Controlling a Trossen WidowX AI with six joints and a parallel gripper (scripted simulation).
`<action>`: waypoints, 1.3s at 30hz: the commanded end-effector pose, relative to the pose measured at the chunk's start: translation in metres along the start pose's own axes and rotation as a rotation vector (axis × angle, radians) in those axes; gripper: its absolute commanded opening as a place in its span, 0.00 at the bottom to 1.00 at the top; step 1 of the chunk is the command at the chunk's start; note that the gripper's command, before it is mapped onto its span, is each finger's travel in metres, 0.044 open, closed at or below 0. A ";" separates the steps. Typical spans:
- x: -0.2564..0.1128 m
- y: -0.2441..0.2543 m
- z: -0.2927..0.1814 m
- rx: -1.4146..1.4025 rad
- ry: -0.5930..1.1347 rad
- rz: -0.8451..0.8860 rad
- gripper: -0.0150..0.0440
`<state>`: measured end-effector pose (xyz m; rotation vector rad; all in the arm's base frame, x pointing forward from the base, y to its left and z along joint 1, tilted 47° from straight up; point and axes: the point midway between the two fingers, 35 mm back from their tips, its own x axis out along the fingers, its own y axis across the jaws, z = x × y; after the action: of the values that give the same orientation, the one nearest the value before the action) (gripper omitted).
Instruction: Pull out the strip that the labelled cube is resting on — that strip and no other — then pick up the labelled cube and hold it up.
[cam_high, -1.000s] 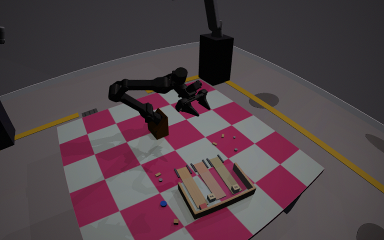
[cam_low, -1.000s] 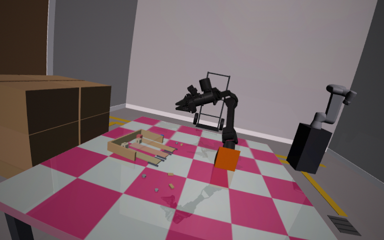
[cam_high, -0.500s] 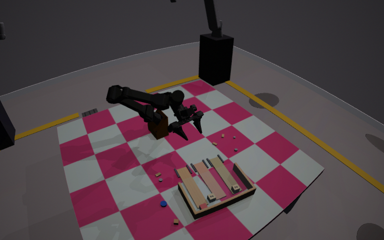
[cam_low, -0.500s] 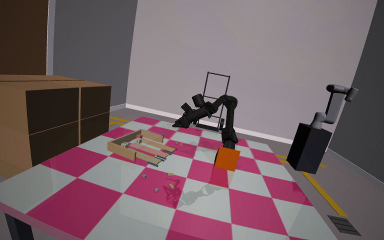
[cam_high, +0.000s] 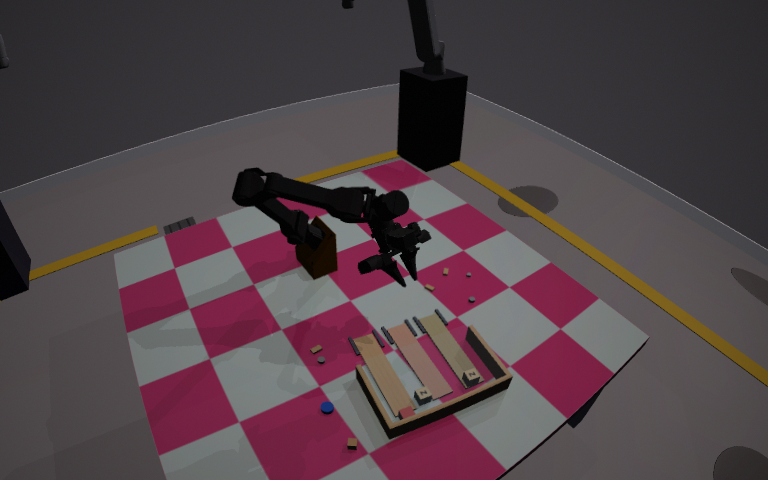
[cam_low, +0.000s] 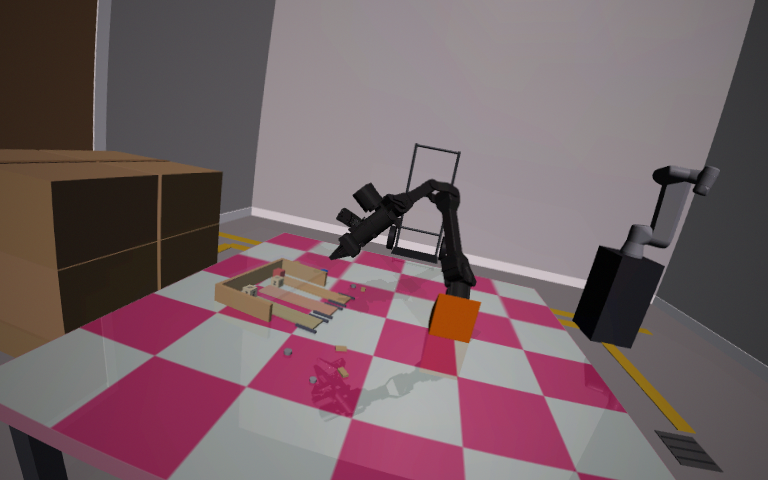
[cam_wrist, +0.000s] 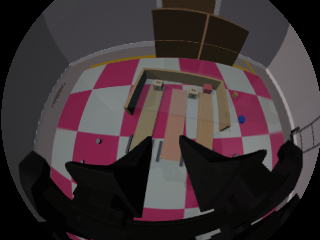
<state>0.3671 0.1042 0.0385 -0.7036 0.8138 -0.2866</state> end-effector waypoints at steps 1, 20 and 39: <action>0.027 0.020 0.006 0.052 0.158 0.012 0.31; 0.102 0.069 -0.028 0.220 0.714 -0.151 0.25; 0.108 0.067 -0.038 0.221 0.716 -0.152 0.25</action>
<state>0.4100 0.0877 -0.0803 -0.4472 1.3762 -0.7791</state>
